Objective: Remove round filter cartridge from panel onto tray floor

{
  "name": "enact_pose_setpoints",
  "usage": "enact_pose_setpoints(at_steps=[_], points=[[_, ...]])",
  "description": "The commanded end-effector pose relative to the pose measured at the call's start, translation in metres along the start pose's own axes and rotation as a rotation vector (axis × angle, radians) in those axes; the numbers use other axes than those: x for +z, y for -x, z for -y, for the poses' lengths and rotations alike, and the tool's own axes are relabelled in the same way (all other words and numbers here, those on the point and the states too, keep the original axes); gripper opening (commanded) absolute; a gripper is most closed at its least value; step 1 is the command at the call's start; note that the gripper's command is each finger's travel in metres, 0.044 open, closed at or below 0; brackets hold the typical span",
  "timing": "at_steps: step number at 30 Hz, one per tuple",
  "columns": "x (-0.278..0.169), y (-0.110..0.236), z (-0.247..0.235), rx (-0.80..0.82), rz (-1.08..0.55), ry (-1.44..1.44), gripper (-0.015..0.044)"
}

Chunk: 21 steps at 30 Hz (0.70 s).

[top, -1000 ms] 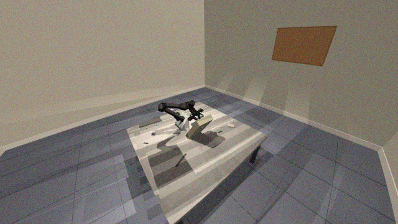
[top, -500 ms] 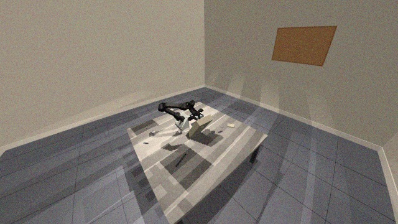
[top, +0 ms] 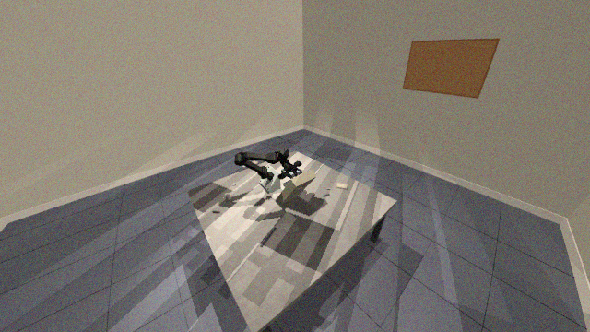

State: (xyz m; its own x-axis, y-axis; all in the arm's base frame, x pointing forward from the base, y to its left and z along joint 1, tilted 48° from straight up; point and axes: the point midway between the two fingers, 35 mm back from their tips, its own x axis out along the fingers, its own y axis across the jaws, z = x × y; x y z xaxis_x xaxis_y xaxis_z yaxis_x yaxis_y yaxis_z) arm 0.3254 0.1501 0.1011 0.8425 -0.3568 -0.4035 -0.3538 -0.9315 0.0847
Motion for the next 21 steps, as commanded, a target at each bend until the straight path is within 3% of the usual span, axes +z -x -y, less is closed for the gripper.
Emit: enact_pose_setpoints(at_steps=[1,21], points=[[0.0008,-0.0008,-0.0004,-0.001,0.003,0.005,0.0113],[0.0011,-0.004,-0.0002,-0.001,0.003,0.005,0.0113]])
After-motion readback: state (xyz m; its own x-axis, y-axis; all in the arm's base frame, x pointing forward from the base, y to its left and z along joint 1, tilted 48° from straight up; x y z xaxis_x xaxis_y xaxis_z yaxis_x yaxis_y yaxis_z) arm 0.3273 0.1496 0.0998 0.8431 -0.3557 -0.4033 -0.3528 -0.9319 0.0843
